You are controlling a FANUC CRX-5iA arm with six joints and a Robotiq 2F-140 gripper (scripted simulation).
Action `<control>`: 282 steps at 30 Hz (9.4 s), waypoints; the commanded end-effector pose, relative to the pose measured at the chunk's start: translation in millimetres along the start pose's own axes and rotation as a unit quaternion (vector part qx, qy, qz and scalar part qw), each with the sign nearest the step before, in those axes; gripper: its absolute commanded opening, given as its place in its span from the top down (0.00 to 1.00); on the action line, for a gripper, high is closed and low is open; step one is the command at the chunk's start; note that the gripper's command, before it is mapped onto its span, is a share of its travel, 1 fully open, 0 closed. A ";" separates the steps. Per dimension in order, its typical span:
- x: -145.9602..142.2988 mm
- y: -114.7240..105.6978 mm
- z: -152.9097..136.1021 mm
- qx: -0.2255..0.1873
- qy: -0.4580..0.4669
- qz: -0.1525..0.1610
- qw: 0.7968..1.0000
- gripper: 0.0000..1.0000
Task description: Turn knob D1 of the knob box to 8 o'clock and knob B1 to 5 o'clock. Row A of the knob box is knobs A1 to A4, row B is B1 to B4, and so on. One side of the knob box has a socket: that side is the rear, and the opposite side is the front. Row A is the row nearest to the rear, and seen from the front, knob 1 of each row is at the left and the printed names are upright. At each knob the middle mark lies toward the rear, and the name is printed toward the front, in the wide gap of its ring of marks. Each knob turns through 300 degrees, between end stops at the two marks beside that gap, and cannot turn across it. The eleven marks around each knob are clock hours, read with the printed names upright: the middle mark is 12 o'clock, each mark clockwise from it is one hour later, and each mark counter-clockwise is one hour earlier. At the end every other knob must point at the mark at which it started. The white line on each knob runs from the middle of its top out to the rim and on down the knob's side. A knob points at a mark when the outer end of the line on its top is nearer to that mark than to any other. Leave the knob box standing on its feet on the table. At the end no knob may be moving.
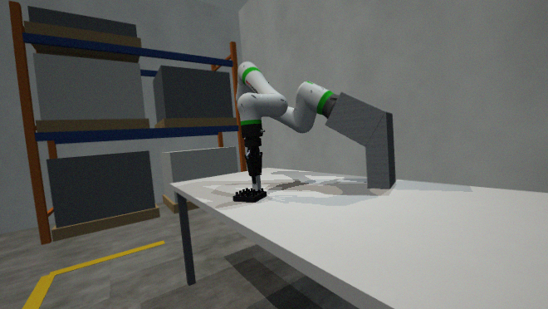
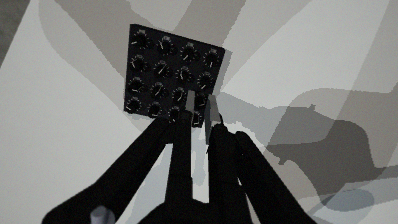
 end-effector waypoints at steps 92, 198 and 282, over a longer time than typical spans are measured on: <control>-0.2 -0.2 0.0 0.000 0.309 0.000 0.951 0.95; -0.2 -0.4 0.0 0.000 0.737 0.000 0.676 0.88; -0.2 -53.4 -0.4 0.000 0.183 0.000 0.983 0.88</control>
Point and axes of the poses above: the point where the finger pads meet when closed, its own y axis out along the fingers, its own x axis across the jaws, z = x × y, the point moved 5 cm from there along -y, back along the fingers, and after that the axes turned 3 degrees about -y, right-handed, at the moved point
